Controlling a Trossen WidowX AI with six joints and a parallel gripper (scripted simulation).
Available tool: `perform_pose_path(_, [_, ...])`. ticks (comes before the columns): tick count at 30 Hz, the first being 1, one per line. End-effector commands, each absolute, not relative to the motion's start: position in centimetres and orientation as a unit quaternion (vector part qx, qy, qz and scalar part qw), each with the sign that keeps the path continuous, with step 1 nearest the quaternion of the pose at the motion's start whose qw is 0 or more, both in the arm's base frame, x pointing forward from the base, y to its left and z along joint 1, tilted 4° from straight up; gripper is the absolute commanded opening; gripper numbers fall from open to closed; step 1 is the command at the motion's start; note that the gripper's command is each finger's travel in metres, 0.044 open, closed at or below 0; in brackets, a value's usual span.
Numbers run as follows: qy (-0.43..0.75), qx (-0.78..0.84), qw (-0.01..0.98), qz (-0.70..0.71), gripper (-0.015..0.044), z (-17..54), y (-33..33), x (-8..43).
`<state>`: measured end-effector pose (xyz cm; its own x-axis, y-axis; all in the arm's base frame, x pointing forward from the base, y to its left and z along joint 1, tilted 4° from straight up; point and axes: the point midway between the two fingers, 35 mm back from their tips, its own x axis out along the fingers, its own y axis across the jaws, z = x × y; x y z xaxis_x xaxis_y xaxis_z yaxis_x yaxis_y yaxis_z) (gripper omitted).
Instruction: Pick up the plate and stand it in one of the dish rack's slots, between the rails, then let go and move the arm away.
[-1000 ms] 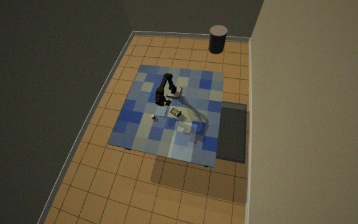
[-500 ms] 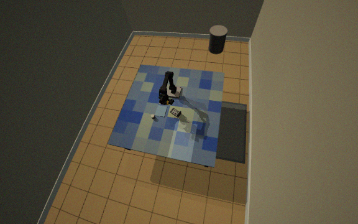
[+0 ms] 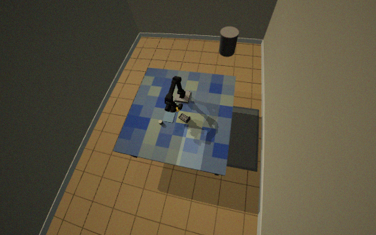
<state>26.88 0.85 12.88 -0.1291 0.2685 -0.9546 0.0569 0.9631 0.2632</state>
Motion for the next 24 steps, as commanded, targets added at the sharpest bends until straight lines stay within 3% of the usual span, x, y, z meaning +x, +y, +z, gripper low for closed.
perform_pose_path(1, [0.742,0.103,0.649,0.13,0.0,12.1,1.0,26.9])
perform_pose_path(24, [0.629,0.068,0.664,0.399,0.0,7.7,1.2,26.4])
